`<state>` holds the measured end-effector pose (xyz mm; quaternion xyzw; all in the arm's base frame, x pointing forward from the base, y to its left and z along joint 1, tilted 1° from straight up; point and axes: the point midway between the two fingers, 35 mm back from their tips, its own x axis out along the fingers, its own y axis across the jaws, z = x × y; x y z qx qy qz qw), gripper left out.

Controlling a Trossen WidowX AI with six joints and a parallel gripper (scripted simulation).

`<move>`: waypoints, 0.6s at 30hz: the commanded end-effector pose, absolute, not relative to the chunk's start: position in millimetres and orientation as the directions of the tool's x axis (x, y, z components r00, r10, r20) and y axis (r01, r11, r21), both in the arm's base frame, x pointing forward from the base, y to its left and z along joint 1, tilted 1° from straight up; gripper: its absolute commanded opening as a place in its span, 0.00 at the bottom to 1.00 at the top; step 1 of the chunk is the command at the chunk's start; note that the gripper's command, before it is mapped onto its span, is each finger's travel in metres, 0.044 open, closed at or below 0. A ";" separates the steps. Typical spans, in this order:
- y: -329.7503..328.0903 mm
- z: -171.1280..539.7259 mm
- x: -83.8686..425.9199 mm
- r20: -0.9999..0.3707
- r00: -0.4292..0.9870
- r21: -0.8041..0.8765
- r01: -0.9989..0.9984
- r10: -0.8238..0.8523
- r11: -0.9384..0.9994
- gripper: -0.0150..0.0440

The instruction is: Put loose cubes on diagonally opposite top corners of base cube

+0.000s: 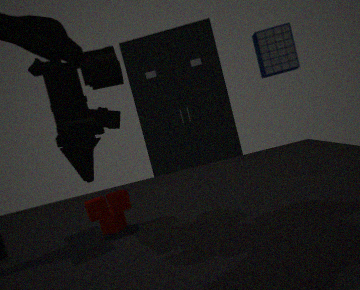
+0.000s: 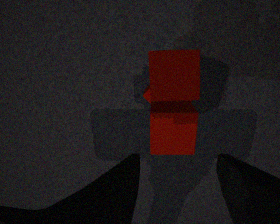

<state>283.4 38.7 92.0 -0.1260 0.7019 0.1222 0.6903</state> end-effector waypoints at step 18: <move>38.9 109.6 284.6 -1.000 -0.005 -0.005 -0.345 -0.007 0.938 0.69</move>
